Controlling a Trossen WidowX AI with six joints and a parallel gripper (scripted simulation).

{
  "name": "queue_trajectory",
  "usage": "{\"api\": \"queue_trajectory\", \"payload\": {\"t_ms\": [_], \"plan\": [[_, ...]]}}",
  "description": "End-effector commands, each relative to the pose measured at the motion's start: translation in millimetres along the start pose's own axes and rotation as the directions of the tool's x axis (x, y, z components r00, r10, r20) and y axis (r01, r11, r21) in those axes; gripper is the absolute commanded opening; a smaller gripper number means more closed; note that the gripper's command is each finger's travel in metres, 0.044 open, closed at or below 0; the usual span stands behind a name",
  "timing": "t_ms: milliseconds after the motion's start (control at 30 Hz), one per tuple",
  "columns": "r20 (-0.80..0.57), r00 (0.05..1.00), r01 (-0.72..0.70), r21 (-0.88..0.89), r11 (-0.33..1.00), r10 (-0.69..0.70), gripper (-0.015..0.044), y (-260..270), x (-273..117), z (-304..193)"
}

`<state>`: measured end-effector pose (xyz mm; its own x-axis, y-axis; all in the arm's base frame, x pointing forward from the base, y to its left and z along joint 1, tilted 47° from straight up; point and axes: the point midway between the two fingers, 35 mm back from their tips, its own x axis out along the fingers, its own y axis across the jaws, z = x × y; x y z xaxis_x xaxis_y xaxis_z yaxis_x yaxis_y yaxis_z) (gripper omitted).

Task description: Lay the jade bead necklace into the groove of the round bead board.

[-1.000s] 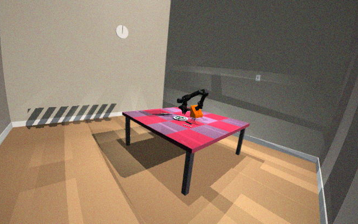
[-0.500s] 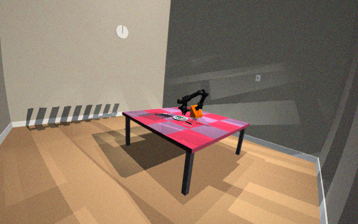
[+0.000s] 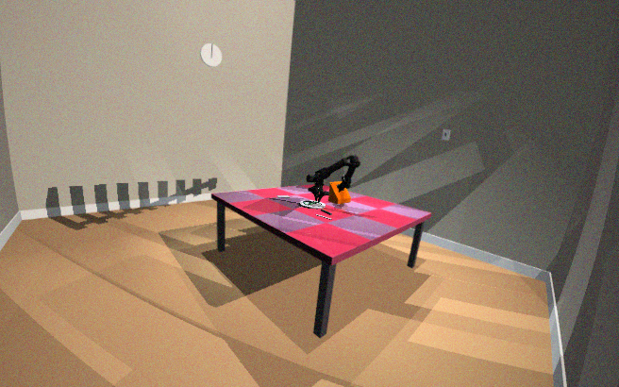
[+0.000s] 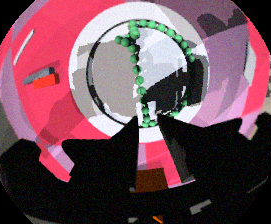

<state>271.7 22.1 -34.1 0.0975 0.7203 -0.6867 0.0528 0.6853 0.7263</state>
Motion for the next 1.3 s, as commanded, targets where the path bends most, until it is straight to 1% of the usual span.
{"api": "queue_trajectory", "payload": {"t_ms": [0, 67, 200, 233, 1267], "plan": [[-0.003, 1.0, -0.006, 0.007, 1.0, 0.006, 0.012, 0.4, 5.4, -2.1], [-0.003, 1.0, -0.006, 0.007, 1.0, 0.006, 0.012, 0.4, 5.6, -2.1], [-0.003, 1.0, -0.001, 0.001, 1.0, 0.001, 0.0015, 0.3, 3.4, -0.9], [-0.003, 1.0, -0.001, 0.001, 1.0, 0.001, 0.0, 0.3, 3.4, -0.9], [-0.003, 1.0, -0.001, 0.001, 1.0, 0.001, 0.0, 0.3, 3.4, -0.9]]}}
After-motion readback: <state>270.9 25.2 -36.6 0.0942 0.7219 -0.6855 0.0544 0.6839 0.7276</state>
